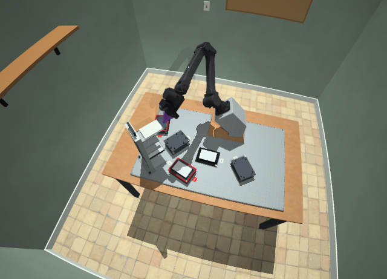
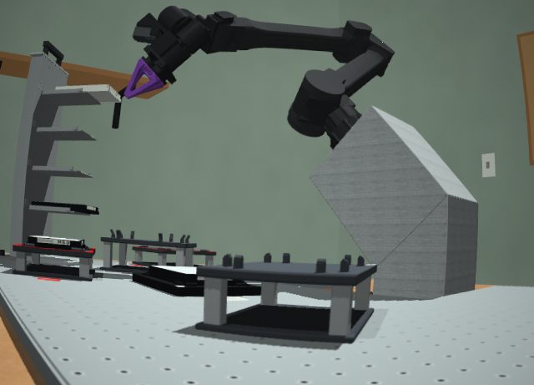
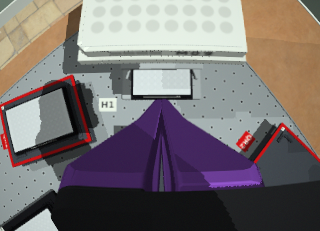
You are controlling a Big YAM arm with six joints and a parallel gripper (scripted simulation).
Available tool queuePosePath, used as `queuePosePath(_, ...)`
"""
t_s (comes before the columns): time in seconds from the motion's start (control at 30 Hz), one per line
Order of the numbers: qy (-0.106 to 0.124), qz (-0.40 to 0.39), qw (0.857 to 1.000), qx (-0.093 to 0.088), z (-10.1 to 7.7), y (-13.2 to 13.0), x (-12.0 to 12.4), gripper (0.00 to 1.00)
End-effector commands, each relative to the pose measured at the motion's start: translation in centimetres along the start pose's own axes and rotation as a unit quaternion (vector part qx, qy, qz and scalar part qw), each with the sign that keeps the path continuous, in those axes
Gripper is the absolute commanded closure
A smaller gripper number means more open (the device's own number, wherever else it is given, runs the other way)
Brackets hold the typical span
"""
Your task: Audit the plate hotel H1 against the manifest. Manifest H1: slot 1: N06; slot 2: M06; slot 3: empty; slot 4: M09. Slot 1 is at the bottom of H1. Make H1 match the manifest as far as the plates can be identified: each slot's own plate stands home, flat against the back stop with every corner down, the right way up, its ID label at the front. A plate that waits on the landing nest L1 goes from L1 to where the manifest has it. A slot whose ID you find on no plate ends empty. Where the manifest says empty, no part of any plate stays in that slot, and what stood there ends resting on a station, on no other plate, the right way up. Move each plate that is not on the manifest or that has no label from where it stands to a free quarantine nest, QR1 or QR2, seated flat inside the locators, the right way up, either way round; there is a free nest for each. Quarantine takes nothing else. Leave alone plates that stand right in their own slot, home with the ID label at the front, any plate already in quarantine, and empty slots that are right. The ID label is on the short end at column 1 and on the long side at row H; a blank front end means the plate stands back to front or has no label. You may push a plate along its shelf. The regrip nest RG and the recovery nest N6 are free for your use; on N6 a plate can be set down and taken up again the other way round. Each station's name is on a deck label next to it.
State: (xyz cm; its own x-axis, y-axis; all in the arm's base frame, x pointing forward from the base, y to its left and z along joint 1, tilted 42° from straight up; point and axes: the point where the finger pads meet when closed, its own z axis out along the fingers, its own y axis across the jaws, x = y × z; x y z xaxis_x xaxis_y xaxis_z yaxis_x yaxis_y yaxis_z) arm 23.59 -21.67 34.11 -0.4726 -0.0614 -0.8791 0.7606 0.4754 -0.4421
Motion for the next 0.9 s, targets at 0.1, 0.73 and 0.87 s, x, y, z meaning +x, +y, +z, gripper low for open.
queuePosePath(0.1, -0.028, 0.019, 0.999, 0.011, -0.1, -1.8, -3.8, 1.00)
queuePosePath(0.73, -0.030, 0.018, 0.999, 0.010, 0.6, -1.6, -4.7, 1.00)
queuePosePath(0.87, -0.029, 0.018, 0.999, 0.012, 0.9, -1.8, -4.9, 1.00)
